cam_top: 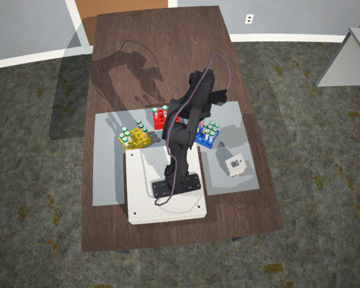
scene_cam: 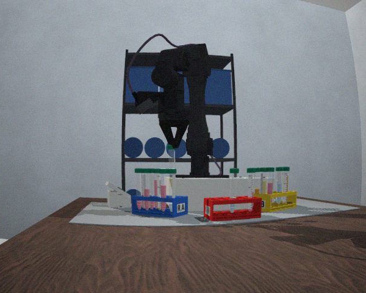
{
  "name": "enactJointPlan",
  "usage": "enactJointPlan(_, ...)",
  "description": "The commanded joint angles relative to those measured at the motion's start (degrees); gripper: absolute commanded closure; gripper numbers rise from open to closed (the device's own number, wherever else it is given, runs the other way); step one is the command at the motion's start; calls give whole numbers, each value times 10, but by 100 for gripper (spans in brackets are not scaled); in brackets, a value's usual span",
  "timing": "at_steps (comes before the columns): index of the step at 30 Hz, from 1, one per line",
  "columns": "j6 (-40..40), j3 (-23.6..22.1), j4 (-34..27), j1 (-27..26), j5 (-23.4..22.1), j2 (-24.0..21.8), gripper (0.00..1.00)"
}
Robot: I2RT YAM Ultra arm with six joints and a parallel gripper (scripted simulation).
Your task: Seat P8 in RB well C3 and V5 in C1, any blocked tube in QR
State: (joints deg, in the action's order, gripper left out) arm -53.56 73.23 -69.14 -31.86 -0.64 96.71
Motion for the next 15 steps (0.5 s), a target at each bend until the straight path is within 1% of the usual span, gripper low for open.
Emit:
enactJointPlan(1,-6,-16,8,6,2,-31,100)
enactJointPlan(4,-6,-15,8,4,2,-35,100)
enactJointPlan(15,-14,-61,3,15,1,-74,100)
